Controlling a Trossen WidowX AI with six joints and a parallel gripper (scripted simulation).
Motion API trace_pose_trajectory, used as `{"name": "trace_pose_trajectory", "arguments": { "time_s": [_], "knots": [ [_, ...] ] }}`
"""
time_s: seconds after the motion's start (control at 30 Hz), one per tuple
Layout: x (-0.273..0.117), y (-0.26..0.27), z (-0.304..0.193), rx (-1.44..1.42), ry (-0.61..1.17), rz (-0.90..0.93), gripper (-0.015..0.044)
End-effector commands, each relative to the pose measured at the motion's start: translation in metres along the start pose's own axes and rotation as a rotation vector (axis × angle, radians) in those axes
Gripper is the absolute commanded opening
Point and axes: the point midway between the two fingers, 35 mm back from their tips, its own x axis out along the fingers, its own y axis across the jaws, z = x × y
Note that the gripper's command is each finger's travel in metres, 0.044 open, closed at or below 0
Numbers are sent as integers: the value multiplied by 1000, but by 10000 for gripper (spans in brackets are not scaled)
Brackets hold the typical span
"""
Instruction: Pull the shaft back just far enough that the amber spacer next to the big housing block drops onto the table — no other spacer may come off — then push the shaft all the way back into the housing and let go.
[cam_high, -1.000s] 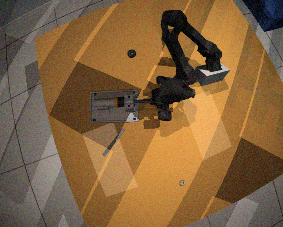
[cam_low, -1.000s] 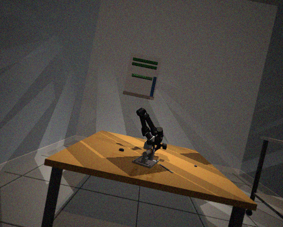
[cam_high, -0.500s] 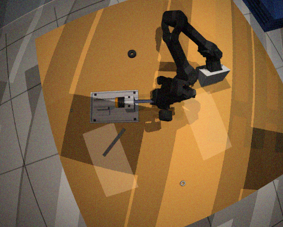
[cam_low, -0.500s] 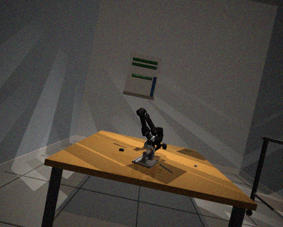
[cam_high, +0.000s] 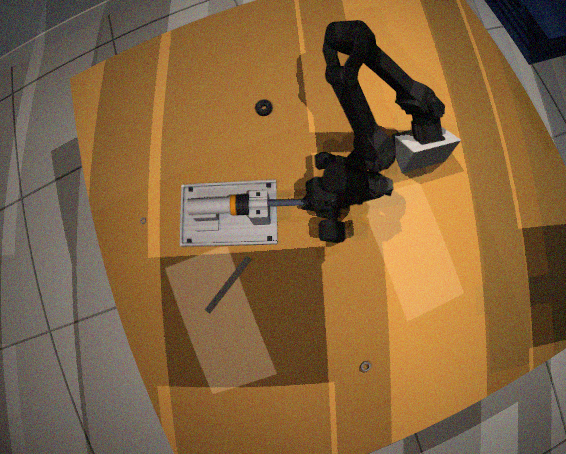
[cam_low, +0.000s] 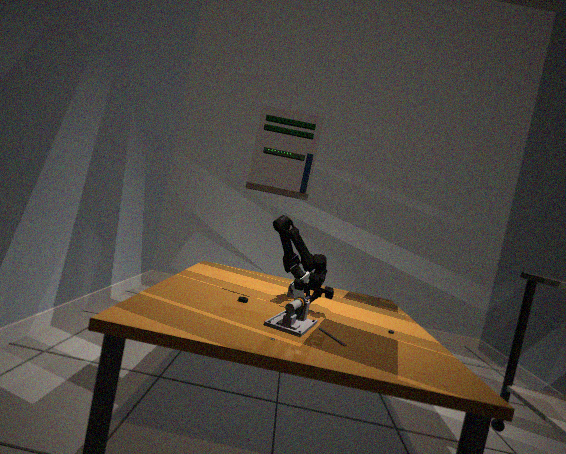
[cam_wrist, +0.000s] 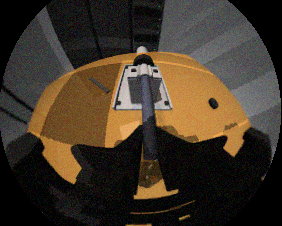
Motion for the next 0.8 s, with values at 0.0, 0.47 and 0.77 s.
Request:
{"name": "trace_pose_trajectory", "arguments": {
  "time_s": [0.0,0.47,0.77],
  "knots": [
    [-1,0,0,2,-1,-4,0],
    [-2,0,-2,2,-1,-4,0],
    [-3,0,-3,2,-1,-4,0]
  ]
}}
